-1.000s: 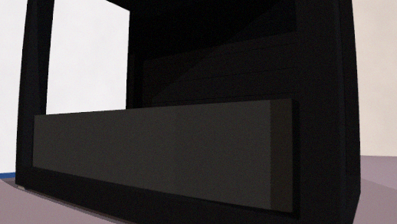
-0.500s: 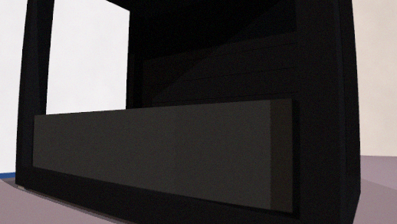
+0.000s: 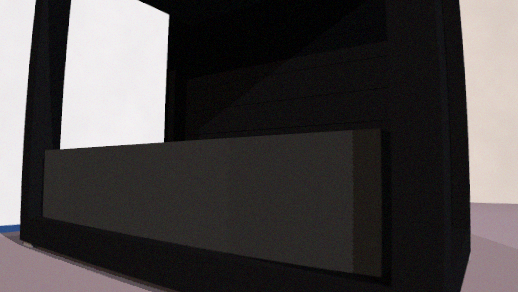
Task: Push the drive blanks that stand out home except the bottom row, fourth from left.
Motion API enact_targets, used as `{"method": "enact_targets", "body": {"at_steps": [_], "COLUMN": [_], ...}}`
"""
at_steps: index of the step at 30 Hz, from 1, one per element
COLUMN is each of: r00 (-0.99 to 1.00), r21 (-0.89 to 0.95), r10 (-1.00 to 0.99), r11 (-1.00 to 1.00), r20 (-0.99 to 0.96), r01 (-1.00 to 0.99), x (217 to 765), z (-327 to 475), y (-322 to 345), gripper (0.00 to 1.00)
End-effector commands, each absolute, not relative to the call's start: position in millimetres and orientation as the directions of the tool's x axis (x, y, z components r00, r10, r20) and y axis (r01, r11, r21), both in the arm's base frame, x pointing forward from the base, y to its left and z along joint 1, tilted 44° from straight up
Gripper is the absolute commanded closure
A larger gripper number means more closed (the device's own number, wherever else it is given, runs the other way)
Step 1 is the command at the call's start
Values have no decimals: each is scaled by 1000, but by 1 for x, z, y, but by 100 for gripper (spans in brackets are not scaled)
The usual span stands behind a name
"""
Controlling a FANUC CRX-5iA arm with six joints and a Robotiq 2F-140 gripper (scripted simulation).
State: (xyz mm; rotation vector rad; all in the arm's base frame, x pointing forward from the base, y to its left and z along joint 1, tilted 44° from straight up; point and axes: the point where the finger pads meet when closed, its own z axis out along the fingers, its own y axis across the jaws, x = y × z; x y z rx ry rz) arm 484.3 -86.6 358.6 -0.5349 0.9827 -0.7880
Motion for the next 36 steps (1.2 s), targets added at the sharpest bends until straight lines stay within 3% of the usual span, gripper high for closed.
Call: {"method": "enact_targets", "body": {"at_steps": [1, 36], "r00": [322, 322], "r21": [-713, -713], "r10": [-789, -789], "r11": [613, 613], "r20": [-524, -524], "r01": [341, 341], "x": [488, 504], "z": [361, 369], "y": [-87, -86], "gripper": [100, 100]}}
